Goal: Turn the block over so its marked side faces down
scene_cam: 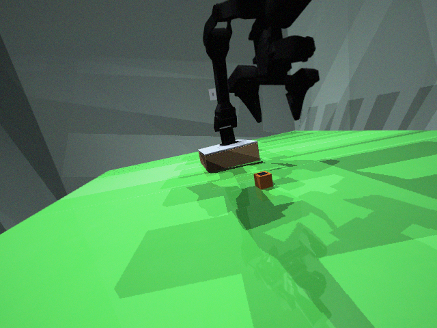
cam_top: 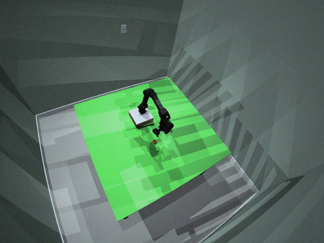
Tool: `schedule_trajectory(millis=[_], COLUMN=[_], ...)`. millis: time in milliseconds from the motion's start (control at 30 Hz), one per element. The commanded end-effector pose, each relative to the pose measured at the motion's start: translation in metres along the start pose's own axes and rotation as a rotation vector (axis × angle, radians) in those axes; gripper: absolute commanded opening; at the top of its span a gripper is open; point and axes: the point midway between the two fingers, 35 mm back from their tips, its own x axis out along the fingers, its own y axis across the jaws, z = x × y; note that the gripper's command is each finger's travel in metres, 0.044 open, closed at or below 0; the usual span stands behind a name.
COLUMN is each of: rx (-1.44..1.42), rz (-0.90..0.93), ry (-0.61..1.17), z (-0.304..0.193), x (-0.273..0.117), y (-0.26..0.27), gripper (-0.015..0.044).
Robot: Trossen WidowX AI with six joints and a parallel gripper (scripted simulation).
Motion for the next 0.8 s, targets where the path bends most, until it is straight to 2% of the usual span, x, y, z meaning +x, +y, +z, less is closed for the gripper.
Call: schedule_trajectory(millis=[0, 233, 367, 767], rx=[0.083, 0.101, 0.101, 0.101], rz=[0.084, 0.102, 0.102, 0.102], ry=[0.188, 0.221, 0.221, 0.221], z=[-0.029, -0.032, -0.037, -0.04], x=[0.035, 0.045, 0.077, 0.096], y=[-0.028, -0.036, -0.033, -0.032], gripper=[0.044, 0.044, 0.044, 0.044])
